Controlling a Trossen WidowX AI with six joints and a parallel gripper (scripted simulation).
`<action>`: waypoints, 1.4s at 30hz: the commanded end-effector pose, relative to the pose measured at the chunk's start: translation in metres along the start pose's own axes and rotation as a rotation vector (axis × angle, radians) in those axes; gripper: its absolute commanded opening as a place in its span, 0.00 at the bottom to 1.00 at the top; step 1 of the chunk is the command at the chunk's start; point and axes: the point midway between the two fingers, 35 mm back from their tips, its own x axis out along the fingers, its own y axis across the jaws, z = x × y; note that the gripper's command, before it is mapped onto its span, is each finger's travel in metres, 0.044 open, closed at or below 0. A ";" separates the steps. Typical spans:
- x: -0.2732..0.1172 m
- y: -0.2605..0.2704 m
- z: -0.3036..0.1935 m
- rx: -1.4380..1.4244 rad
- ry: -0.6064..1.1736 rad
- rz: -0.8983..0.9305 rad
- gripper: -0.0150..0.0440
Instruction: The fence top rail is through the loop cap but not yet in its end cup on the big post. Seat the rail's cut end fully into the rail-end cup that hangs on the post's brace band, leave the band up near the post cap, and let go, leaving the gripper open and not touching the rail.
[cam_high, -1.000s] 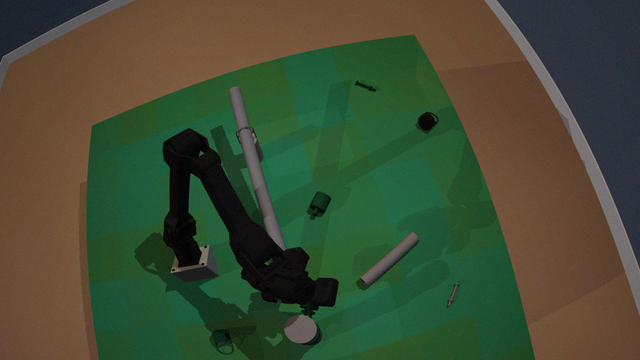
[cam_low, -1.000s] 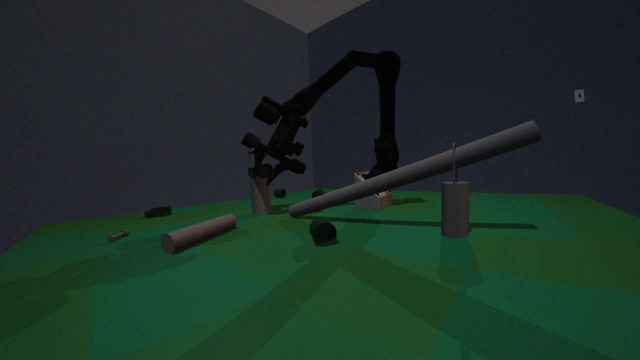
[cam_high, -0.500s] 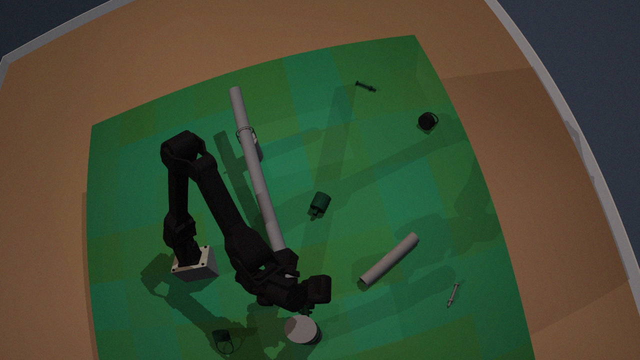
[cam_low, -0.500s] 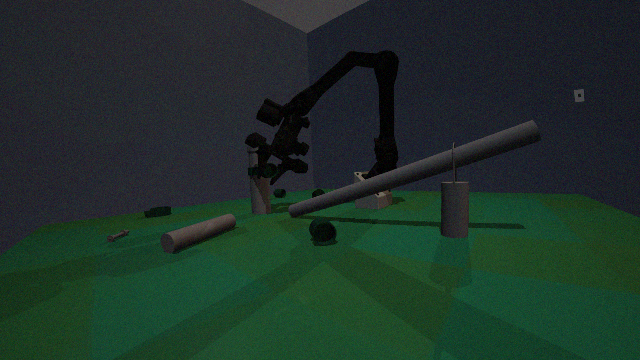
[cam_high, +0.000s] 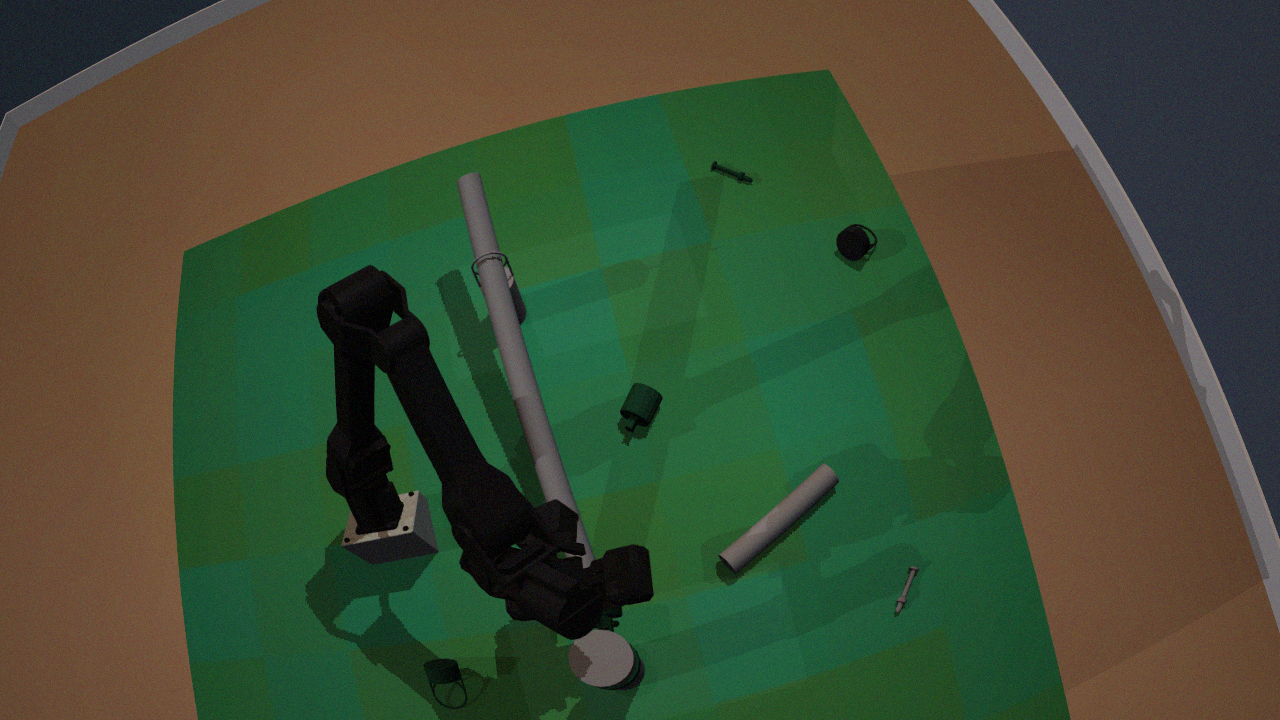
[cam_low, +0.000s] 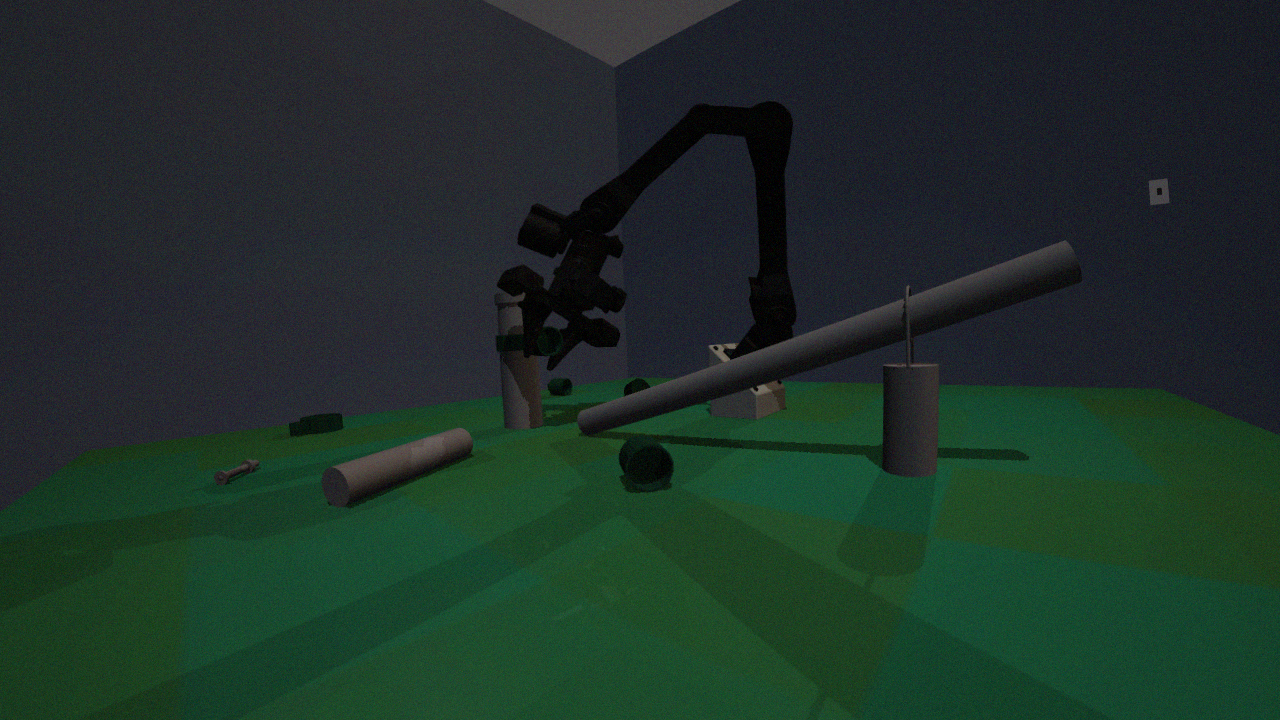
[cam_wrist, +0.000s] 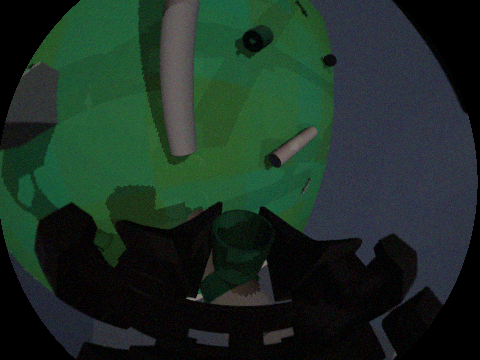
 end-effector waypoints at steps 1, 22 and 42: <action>-0.002 0.003 0.000 -0.031 -0.019 0.000 0.25; -0.010 0.017 -0.003 -0.179 -0.103 0.000 0.25; -0.010 0.016 -0.002 -0.176 -0.100 0.000 0.25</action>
